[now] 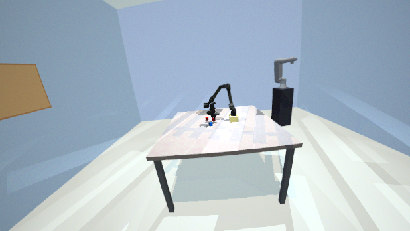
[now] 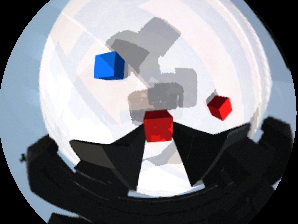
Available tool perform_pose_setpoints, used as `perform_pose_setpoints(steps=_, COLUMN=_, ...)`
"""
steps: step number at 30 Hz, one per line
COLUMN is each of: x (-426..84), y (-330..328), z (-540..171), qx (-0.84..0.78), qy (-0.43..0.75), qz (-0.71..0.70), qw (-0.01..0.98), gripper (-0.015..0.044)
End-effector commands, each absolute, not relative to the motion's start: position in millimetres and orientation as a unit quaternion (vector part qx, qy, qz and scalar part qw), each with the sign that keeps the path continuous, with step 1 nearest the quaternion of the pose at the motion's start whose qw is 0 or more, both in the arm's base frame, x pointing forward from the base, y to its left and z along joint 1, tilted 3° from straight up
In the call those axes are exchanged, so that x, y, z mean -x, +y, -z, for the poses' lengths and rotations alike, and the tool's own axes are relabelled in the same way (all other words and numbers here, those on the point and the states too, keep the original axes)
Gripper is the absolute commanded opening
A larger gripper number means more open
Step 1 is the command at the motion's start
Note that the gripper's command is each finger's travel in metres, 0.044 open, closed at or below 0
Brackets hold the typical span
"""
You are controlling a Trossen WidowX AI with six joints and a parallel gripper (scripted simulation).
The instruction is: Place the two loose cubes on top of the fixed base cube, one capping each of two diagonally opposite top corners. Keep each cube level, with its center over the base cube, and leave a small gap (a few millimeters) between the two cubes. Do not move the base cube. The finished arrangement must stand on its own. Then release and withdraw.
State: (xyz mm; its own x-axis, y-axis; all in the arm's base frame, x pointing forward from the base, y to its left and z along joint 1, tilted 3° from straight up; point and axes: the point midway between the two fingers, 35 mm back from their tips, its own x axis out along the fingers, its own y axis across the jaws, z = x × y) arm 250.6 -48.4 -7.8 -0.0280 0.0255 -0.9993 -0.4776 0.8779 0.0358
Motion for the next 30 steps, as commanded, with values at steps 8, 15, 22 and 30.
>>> perform_pose_setpoints(steps=8, x=-256.2, y=-50.1, z=-27.0, qx=0.164, qy=0.688, qz=-0.183, qw=0.683, gripper=0.0105)
perform_pose_setpoints(steps=15, x=-255.6, y=-50.5, z=-48.9, qx=0.164, qy=0.688, qz=-0.183, qw=0.683, gripper=0.0105)
perform_pose_setpoints(steps=22, x=-252.9, y=-50.5, z=-71.2, qx=0.164, qy=0.688, qz=-0.183, qw=0.683, gripper=0.0105)
perform_pose_setpoints(steps=30, x=-253.5, y=-47.3, z=-81.3, qx=0.17, qy=0.686, qz=-0.189, qw=0.682, gripper=0.0105)
